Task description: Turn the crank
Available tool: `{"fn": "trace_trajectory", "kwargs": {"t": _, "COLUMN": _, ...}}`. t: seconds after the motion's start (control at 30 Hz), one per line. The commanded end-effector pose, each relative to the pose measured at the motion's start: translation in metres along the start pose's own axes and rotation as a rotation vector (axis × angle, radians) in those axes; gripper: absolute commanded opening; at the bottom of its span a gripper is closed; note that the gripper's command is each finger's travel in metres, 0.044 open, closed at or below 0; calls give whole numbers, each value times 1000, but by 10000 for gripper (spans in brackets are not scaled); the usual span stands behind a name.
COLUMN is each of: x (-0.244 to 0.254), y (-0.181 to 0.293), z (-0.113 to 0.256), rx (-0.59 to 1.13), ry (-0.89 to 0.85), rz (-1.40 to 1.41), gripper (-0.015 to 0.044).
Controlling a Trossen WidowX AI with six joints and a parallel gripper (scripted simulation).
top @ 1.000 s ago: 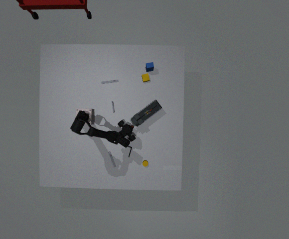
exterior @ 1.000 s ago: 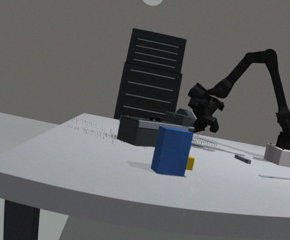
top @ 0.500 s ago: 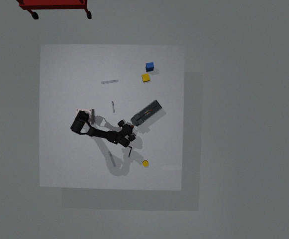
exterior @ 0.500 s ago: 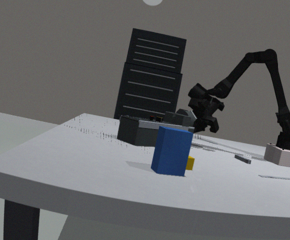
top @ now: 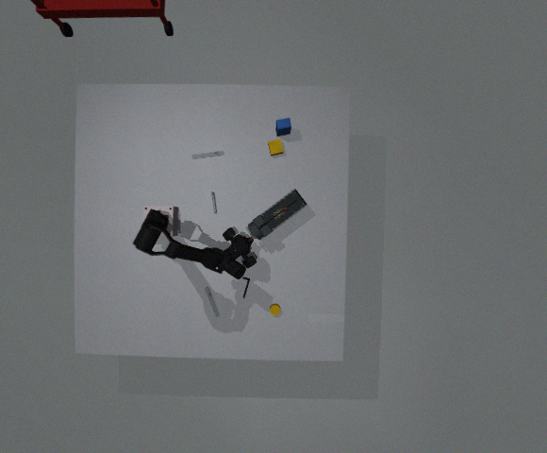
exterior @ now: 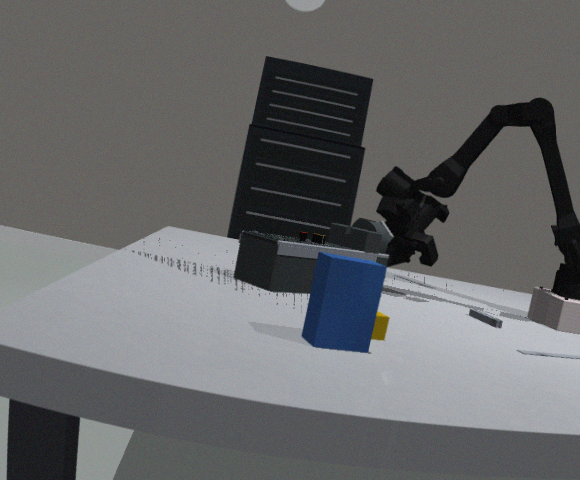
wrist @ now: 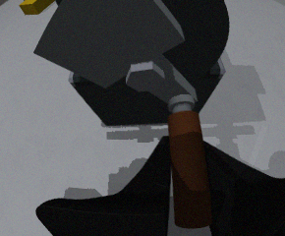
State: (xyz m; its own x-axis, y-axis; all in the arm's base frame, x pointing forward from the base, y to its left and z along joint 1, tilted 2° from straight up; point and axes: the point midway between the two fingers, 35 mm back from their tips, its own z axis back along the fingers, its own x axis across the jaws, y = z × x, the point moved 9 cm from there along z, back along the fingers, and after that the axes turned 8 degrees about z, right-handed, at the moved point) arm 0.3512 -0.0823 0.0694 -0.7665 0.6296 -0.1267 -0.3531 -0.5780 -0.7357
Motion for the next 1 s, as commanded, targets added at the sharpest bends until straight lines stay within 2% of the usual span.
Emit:
{"fn": "trace_trajectory", "kwargs": {"t": 0.0, "x": 6, "y": 2, "z": -4, "rx": 7, "ry": -22, "rz": -13, "gripper": 0}}
{"fn": "trace_trajectory", "kwargs": {"t": 0.97, "x": 9, "y": 3, "z": -5, "rx": 7, "ry": -22, "rz": -13, "gripper": 0}}
